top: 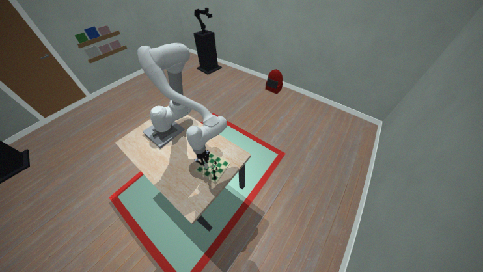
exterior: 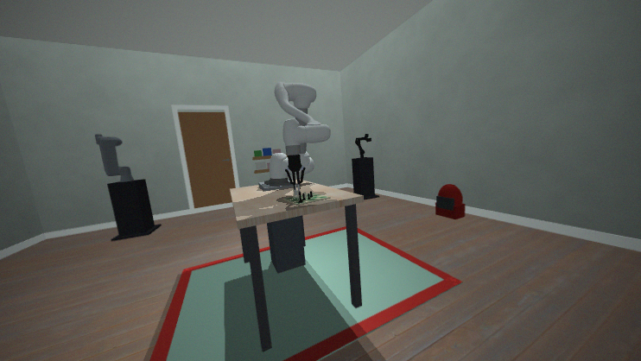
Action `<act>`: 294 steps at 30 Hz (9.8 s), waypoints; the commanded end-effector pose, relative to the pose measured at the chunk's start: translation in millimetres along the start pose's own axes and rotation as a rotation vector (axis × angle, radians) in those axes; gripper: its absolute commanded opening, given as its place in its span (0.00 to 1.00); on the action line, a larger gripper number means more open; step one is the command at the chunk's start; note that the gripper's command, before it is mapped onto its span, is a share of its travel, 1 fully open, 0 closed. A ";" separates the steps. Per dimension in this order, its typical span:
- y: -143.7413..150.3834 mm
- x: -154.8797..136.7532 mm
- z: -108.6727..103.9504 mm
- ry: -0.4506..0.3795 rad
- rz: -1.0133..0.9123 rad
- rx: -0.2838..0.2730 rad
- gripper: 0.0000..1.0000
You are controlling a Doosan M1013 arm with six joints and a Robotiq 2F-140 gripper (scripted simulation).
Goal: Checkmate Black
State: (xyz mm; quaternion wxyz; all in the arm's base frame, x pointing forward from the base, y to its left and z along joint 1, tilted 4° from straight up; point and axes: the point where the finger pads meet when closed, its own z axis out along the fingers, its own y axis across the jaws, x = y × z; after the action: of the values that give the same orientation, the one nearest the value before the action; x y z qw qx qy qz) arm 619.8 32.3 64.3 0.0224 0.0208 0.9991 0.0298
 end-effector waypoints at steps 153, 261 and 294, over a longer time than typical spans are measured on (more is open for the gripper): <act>-28.4 -49.5 -3.7 0.000 -0.272 0.000 0.00; -28.4 -49.5 -90.7 0.000 -0.272 0.000 0.25; -28.4 -49.5 -101.1 0.000 -0.272 0.000 1.00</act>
State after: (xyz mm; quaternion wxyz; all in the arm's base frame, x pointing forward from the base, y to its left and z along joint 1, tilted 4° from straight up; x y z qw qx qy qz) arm 663.6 -3.9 162.3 0.0262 -0.1149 0.9927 0.0265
